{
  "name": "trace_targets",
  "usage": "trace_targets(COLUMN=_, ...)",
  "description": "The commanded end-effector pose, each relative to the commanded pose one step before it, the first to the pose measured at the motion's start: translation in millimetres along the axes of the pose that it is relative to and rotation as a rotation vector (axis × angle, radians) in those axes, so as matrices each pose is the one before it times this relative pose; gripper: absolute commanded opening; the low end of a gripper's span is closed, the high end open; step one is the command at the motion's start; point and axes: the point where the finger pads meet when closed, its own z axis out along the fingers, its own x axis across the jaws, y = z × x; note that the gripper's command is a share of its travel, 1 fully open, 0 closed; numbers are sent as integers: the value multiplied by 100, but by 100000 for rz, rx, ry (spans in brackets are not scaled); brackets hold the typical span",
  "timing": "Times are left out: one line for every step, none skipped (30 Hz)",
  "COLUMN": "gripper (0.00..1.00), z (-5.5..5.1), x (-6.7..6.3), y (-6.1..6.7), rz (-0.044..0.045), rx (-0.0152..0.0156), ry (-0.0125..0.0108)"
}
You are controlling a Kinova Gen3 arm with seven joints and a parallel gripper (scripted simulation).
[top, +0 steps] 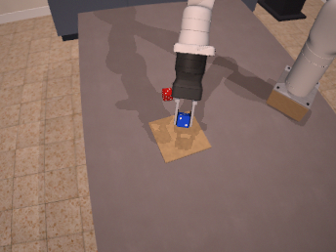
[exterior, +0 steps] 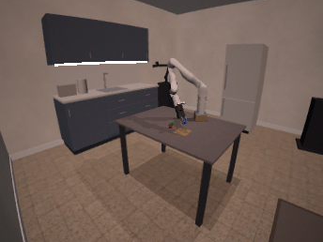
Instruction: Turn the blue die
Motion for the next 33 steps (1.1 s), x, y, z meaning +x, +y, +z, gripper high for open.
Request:
trace_targets(gripper=57, z=-303, x=450, y=1599, rz=5265, rx=11724, ry=1881)
trace_targets(gripper=57, z=-13, x=18, y=-2, rz=-30, rx=2973, ry=95)
trace_targets(gripper=57, z=-39, x=42, y=-22, rz=-71, rx=2894, ry=243)
trace_targets(gripper=57, z=12, x=-4, y=14, rz=28, rx=2722, ry=-80)
trace_targets(gripper=57, z=19, x=-13, y=22, rz=41, rx=2591, ry=-125)
trace_targets(gripper=57, z=5, x=-2, y=13, rz=7, rx=2474, ry=-31)
trace_targets(gripper=57, z=-7, x=7, y=5, rz=-22, rx=2345, ry=48)
trace_targets(gripper=57, z=-17, x=15, y=-1, rz=-46, rx=2207, ry=113)
trace_targets(gripper=57, z=-22, x=19, y=-6, rz=-61, rx=2062, ry=150)
trace_targets(gripper=57, z=0, x=0, y=0, rz=0, rx=0, ry=0)
trace_targets(gripper=57, z=0, x=0, y=0, rz=0, rx=0, ry=0)
trace_targets(gripper=57, z=-1, x=1, y=-11, rz=-8, rx=1936, ry=25)
trace_targets(gripper=57, z=-6, x=5, y=-13, rz=-23, rx=1778, ry=61)
trace_targets(gripper=57, z=-10, x=8, y=-14, rz=-35, rx=1618, ry=87)
trace_targets(gripper=57, z=-13, x=9, y=-14, rz=-43, rx=1456, ry=103)
trace_targets(gripper=57, z=-14, x=10, y=-14, rz=-47, rx=1295, ry=112)
trace_targets(gripper=57, z=-14, x=10, y=-13, rz=-48, rx=1136, ry=113)
trace_targets(gripper=57, z=-14, x=10, y=-12, rz=-47, rx=980, ry=109)
trace_targets(gripper=57, z=-13, x=9, y=-11, rz=-44, rx=830, ry=100)
trace_targets(gripper=57, z=-11, x=8, y=-9, rz=-39, rx=687, ry=89)
trace_targets(gripper=57, z=-10, x=7, y=-8, rz=-33, rx=553, ry=75)
trace_targets(gripper=57, z=-8, x=6, y=-6, rz=-27, rx=429, ry=60)
trace_targets(gripper=57, z=-6, x=4, y=-5, rz=-20, rx=317, ry=46)
trace_targets(gripper=57, z=-4, x=3, y=-3, rz=-14, rx=219, ry=32)
trace_targets(gripper=57, z=-3, x=2, y=-2, rz=-9, rx=137, ry=20)
trace_targets(gripper=57, z=-1, x=1, y=-1, rz=-5, rx=72, ry=11)
trace_targets(gripper=57, z=0, x=0, y=0, rz=0, rx=0, ry=0)
trace_targets(gripper=57, z=0, x=0, y=0, rz=0, rx=0, ry=0)
trace_targets(gripper=57, z=-1, x=0, y=0, rz=-2, rx=27, ry=4)
trace_targets(gripper=57, z=0, x=0, y=0, rz=0, rx=4, ry=1)
trace_targets(gripper=57, z=0, x=0, y=1, rz=1, rx=0, ry=-2)
trace_targets(gripper=57, z=3, x=0, y=6, rz=7, rx=-1, ry=-15)
trace_targets(gripper=57, z=8, x=0, y=15, rz=19, rx=-3, ry=-39)
